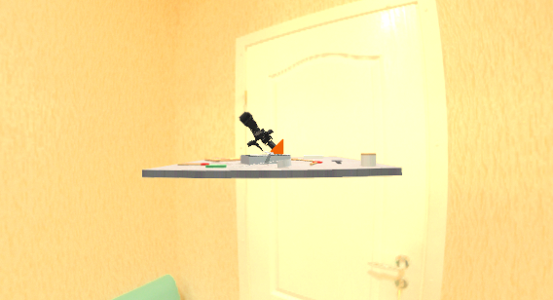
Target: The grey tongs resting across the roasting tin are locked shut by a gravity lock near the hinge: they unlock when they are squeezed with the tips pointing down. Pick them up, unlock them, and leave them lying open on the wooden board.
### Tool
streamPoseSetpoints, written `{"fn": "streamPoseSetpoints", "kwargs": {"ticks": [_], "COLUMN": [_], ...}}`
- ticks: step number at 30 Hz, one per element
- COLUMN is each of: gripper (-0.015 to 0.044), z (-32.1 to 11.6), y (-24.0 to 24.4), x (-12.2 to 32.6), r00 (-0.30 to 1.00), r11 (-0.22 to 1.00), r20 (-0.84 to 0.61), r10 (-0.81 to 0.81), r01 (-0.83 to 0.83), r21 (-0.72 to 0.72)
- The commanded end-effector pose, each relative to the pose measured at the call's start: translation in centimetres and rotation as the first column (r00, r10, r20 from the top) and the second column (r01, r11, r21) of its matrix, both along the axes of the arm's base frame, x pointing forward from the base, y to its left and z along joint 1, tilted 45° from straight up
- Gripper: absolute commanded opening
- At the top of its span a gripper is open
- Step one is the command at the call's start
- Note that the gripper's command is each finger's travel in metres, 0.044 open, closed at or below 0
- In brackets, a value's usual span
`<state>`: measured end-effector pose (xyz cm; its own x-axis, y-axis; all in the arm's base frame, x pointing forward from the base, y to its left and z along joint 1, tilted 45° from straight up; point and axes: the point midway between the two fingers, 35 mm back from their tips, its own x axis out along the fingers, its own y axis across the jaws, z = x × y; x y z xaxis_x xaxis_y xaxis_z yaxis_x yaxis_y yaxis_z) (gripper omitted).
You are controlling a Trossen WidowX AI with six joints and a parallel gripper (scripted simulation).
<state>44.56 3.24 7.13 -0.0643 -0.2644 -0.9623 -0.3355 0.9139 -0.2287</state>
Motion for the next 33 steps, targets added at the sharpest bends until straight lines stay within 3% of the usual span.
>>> {"fn": "streamPoseSetpoints", "kwargs": {"ticks": [1,33], "gripper": [0.026,0.026], "z": [0.3,-2.5], "y": [0.1,-0.5], "x": [0.5,1.4], "r00": [1.0,1.0], "r11": [1.0,1.0], "r20": [0.009,0.01], "r10": [0.003,0.003], "r01": [-0.003,-0.003], "r21": [-0.007,-0.008]}}
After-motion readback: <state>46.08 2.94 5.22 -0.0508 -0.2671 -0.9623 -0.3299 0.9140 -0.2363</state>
